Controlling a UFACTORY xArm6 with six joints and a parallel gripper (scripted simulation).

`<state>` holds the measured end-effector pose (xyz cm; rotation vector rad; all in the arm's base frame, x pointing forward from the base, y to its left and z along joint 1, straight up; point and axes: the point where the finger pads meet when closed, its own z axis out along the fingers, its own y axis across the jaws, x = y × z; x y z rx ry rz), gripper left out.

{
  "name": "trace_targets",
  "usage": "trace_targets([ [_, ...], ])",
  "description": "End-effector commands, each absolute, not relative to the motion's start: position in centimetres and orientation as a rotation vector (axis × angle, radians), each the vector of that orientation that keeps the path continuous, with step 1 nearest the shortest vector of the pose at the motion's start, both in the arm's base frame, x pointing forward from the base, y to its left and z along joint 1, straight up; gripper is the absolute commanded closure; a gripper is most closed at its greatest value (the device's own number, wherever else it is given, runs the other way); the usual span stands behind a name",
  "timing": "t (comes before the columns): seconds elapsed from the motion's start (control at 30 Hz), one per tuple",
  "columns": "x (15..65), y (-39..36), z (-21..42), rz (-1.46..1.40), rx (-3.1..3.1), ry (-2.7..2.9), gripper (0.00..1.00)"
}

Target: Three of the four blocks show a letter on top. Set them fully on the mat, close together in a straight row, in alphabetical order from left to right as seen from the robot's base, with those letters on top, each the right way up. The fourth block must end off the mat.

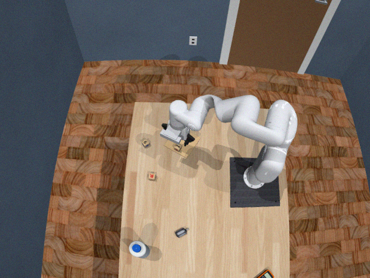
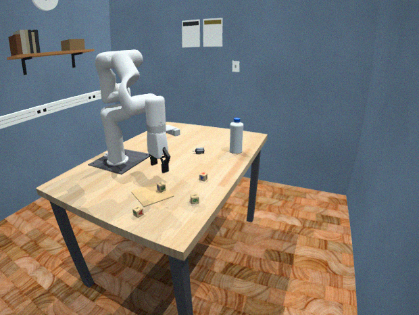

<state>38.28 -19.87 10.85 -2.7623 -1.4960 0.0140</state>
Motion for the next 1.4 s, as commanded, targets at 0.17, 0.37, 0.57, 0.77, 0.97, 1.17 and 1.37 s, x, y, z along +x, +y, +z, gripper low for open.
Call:
trace_targets([
  [0.17, 40.4, -18.7, 11.1, 0.009, -2.569, -1.815, 0.00],
  [0.37, 41.6, -17.7, 11.1, 0.009, -2.419, -2.010, 0.00],
  [0.57, 42.7, -16.9, 11.1, 0.009, -2.274, -2.171, 0.00],
  [0.77, 43.9, -15.8, 11.0, 0.009, -2.099, -2.341, 0.00],
  [0.97, 44.9, -14.9, 11.0, 0.009, -1.942, -2.472, 0.00],
  [1.17, 46.1, -13.7, 10.9, 0.009, -1.733, -2.622, 0.00],
  [1.37, 47.2, -12.5, 10.9, 0.009, -1.525, -2.748, 0.00],
])
